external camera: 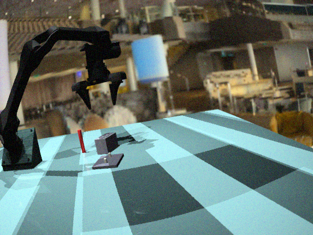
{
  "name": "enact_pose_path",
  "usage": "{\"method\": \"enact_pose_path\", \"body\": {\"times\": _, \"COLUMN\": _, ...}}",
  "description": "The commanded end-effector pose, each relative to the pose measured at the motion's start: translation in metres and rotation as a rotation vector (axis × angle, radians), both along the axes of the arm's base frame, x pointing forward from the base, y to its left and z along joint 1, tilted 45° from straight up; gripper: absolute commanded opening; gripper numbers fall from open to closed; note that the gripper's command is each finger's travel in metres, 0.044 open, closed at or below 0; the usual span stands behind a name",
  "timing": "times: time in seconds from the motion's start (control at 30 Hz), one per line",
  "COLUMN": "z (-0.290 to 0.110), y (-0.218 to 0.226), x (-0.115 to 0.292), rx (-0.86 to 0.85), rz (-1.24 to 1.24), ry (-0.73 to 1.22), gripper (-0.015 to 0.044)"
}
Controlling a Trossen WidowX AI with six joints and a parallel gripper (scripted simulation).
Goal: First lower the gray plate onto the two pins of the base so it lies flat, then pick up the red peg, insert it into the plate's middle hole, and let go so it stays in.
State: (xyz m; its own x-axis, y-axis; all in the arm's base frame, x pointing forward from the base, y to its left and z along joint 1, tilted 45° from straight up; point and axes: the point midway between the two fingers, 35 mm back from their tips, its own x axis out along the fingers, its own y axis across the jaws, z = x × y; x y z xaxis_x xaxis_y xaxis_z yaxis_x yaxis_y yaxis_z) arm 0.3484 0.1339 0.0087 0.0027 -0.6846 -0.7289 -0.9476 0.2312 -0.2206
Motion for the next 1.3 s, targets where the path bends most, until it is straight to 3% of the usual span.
{"method": "enact_pose_path", "body": {"times": 0.0, "z": -0.025, "y": -0.034, "x": -0.001, "rx": -0.018, "rz": -0.011, "ry": 0.011, "gripper": 0.0440}}
{"method": "enact_pose_path", "body": {"times": 1.27, "z": -0.072, "y": -0.085, "x": -0.004, "rx": -0.020, "rz": -0.011, "ry": 0.011, "gripper": 0.0440}}
